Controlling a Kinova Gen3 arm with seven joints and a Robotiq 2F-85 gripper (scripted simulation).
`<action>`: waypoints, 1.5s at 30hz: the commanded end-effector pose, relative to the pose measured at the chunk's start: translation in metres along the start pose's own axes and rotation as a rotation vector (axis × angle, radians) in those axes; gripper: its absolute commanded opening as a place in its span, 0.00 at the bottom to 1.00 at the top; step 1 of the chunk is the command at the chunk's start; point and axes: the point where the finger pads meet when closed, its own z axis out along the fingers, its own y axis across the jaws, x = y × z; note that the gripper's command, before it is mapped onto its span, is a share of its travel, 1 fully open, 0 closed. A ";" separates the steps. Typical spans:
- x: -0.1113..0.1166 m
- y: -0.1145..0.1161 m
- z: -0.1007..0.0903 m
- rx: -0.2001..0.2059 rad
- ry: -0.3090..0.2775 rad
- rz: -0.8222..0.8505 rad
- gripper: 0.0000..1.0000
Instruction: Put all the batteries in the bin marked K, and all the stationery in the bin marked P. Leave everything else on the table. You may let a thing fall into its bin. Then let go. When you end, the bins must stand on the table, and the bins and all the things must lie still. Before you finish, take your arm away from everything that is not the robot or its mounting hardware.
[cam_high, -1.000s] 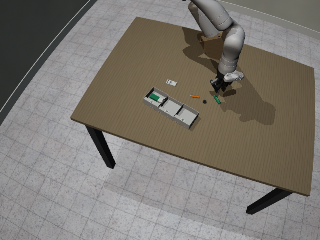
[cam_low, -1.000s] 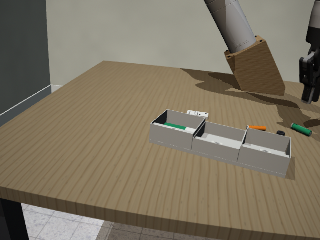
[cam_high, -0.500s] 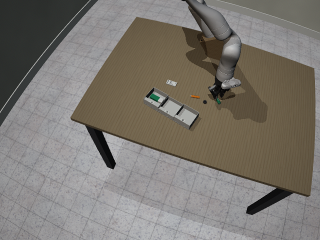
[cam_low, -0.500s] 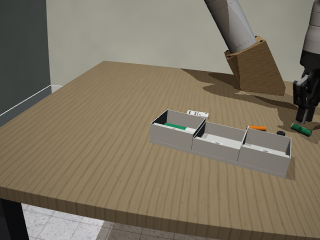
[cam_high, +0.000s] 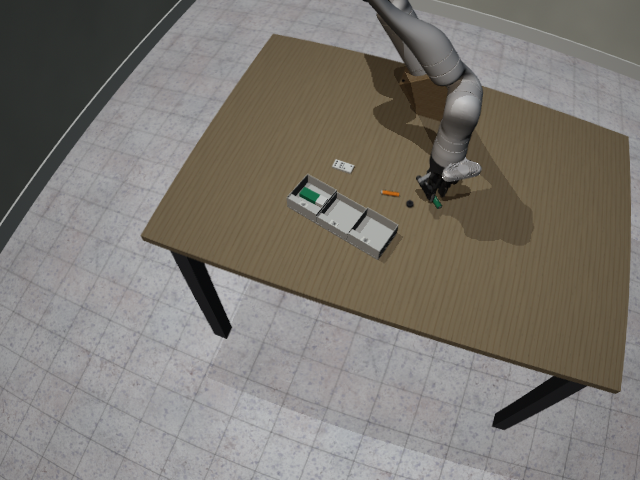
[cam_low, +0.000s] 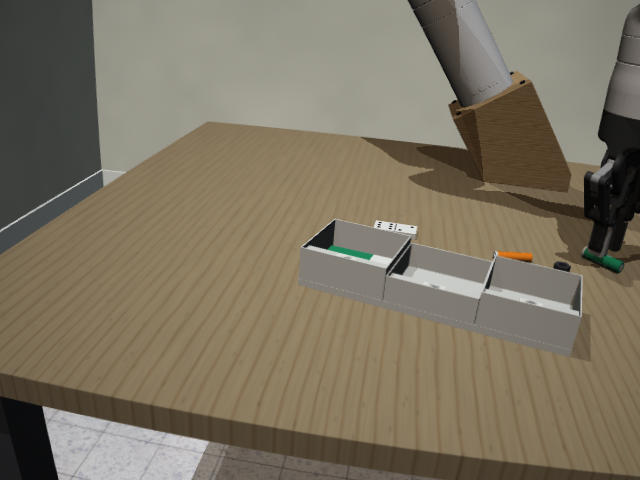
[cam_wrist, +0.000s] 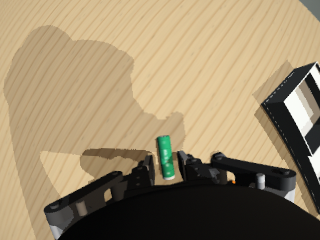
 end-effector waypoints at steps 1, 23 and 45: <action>0.001 0.000 0.001 0.000 0.001 0.000 0.29; 0.001 0.001 0.012 0.000 0.001 0.000 0.09; 0.001 0.001 0.012 0.000 0.001 0.000 0.09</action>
